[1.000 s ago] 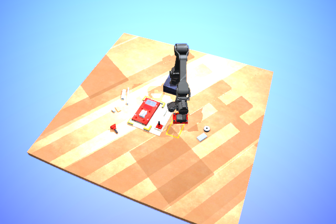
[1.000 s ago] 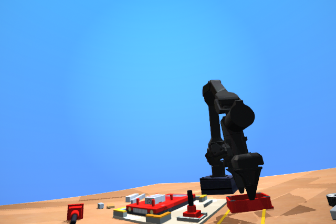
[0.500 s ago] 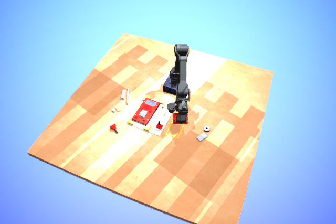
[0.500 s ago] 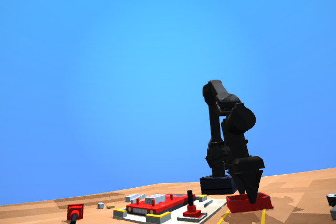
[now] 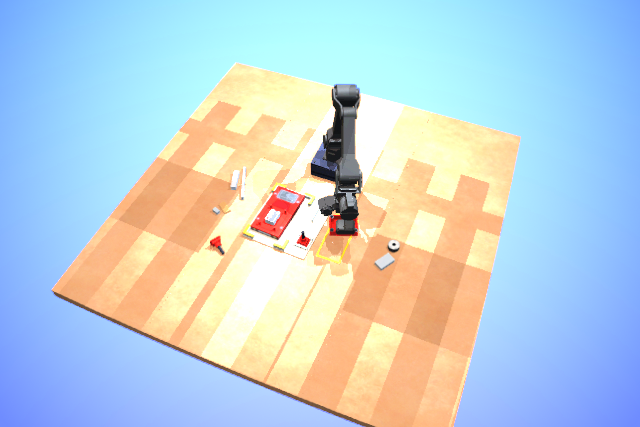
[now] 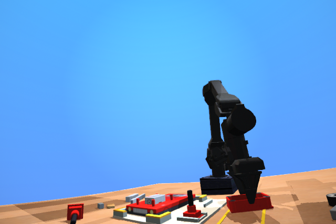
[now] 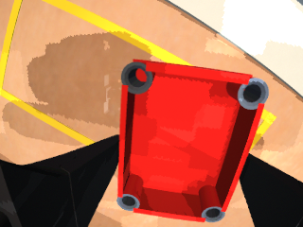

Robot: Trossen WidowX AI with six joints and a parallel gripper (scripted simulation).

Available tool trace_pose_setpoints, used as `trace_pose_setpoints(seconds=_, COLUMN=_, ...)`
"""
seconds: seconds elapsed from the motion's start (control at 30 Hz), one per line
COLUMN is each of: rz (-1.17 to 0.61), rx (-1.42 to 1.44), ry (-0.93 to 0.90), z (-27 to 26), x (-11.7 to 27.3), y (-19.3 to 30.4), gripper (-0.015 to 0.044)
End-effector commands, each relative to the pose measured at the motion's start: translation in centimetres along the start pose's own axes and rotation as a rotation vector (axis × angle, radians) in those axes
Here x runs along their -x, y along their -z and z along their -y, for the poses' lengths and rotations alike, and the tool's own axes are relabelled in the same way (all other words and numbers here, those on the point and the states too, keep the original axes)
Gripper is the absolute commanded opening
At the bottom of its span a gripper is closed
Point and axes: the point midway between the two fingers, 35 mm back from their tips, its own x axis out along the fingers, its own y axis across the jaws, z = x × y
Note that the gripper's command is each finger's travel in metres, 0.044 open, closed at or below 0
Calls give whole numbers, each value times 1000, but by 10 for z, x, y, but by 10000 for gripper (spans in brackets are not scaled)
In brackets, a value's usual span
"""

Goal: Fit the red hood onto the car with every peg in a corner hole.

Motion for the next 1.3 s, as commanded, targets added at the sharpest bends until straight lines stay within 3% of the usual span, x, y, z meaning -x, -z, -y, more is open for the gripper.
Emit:
trace_pose_setpoints(seconds=0.0, rz=0, rx=0, ry=0, z=0, x=0, y=0, gripper=282)
trace_pose_setpoints(seconds=0.4, rz=0, rx=0, ry=0, z=0, x=15, y=0, gripper=0)
trace_pose_setpoints(seconds=1.27, rz=0, rx=0, ry=-1, z=0, x=84, y=0, gripper=0)
